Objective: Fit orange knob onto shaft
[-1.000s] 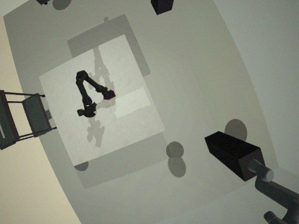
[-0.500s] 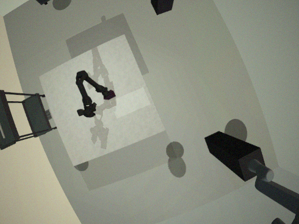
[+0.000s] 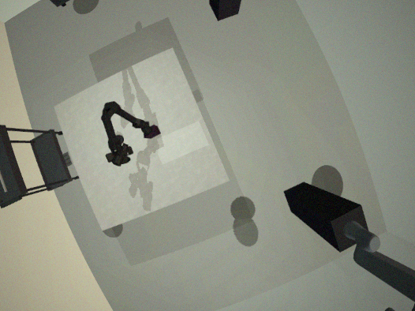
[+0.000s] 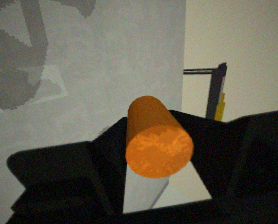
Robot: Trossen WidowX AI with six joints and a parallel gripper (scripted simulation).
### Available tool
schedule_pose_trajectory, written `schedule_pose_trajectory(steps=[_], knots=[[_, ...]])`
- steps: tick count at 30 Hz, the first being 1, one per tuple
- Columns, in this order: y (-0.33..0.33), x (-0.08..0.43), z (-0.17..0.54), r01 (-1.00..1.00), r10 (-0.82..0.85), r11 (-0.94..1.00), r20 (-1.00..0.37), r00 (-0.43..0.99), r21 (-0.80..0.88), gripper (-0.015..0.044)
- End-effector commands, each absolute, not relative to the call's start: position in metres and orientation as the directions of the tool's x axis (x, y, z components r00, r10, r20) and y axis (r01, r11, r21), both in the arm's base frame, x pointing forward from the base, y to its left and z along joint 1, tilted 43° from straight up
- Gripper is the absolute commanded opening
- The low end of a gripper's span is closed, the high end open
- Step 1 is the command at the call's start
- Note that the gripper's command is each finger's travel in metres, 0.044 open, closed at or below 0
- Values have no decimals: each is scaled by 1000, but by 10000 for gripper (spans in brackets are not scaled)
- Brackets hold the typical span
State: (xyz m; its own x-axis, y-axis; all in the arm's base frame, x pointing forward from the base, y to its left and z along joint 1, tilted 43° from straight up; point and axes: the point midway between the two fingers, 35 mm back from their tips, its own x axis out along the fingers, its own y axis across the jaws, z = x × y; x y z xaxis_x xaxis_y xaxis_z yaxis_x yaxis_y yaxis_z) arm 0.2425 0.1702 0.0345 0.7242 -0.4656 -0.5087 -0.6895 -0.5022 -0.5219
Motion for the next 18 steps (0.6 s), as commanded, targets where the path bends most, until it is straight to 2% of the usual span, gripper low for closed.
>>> schedule_pose_trajectory(steps=[1,18], knots=[[168,247,30,-752,-507,-448,-556,659,-483,0],[144,262,7,-959,-652,-190,-704,282,-208,0]])
